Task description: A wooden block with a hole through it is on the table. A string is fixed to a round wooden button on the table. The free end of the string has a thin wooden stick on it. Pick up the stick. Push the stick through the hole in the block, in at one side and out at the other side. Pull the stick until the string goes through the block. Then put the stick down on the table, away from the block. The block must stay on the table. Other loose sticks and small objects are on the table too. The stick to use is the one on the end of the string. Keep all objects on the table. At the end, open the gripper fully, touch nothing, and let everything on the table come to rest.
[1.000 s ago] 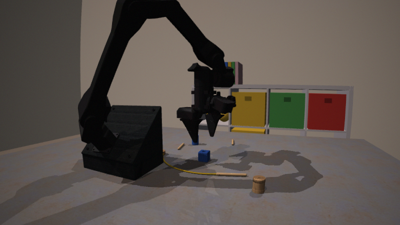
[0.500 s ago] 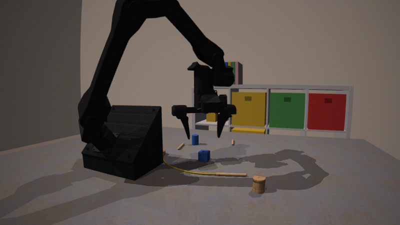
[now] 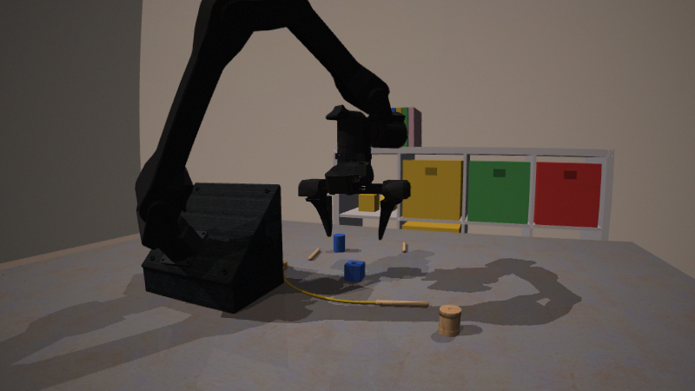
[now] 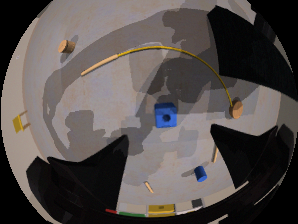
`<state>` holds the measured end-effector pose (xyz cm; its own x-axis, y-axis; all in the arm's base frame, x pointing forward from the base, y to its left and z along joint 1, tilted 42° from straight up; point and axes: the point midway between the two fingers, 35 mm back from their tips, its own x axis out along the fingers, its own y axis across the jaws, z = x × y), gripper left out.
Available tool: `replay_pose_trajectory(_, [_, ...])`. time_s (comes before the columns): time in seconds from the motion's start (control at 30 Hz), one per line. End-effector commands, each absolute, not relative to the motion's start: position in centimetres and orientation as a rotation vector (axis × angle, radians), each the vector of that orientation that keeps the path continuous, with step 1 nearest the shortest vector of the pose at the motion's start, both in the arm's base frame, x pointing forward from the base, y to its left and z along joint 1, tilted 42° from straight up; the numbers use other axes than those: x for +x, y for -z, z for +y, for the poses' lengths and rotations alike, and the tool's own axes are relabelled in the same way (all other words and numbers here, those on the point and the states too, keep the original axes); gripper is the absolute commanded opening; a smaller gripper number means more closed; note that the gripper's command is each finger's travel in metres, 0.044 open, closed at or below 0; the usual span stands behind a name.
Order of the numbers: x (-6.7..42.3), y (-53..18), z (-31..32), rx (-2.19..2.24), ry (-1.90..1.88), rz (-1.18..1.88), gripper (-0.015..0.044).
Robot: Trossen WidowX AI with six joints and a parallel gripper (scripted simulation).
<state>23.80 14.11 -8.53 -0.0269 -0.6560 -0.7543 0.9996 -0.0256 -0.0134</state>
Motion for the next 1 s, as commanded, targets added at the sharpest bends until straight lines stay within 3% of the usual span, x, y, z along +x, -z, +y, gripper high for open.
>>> replay_pose_trajectory(0.0, [23.8,8.5,14.2,0.689,1.506,0.660,0.0414])
replay_pose_trajectory(0.23, [23.8,8.5,14.2,0.689,1.506,0.660,0.0236])
replay_pose_trajectory(0.97, [23.9,9.8,13.1,0.689,1.506,0.660,0.0236])
